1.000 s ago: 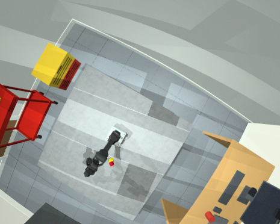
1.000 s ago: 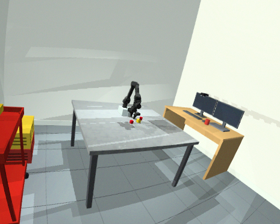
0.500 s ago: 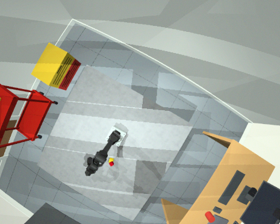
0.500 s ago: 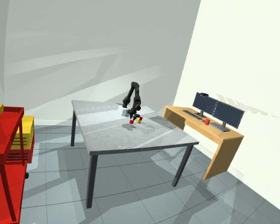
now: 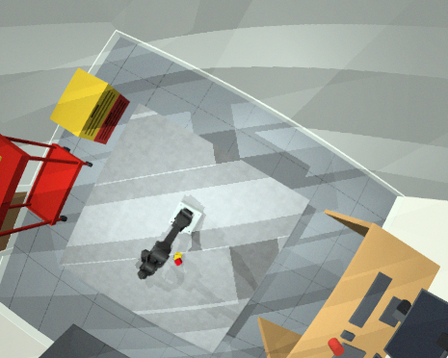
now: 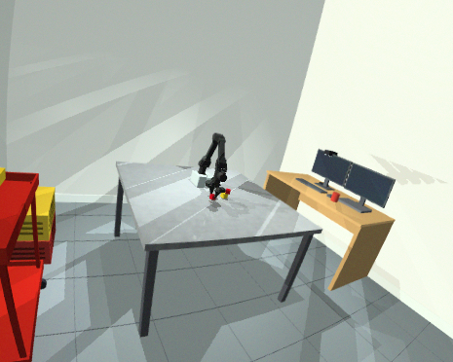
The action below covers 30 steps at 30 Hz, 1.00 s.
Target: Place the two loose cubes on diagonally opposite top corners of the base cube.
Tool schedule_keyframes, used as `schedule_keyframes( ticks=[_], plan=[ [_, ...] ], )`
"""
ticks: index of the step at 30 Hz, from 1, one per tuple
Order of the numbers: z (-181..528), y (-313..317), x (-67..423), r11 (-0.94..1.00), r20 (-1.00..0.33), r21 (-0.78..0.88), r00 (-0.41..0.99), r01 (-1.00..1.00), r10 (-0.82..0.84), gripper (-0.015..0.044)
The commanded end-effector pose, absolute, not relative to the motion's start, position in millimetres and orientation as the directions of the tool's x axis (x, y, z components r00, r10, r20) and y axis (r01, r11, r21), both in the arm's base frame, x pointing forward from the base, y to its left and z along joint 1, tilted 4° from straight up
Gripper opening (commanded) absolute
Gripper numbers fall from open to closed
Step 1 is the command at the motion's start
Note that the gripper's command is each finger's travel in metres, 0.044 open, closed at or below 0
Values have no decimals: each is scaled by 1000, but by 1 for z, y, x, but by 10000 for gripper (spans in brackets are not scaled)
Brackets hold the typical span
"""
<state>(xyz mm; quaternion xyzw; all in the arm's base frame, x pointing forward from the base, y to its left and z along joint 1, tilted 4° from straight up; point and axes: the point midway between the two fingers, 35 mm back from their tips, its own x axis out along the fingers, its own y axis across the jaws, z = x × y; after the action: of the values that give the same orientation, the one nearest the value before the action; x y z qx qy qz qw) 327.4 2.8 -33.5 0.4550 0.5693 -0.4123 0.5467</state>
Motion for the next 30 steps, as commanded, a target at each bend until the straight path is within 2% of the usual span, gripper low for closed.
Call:
schedule_keyframes(
  ticks=[1, 4, 30],
  plan=[
    [-36, 3, 327, 243, -998, 30, 14, 970, 68, 186],
    [-36, 3, 327, 243, -998, 30, 14, 970, 68, 107],
    [31, -2, 332, 243, -998, 31, 15, 970, 67, 105]
  ],
)
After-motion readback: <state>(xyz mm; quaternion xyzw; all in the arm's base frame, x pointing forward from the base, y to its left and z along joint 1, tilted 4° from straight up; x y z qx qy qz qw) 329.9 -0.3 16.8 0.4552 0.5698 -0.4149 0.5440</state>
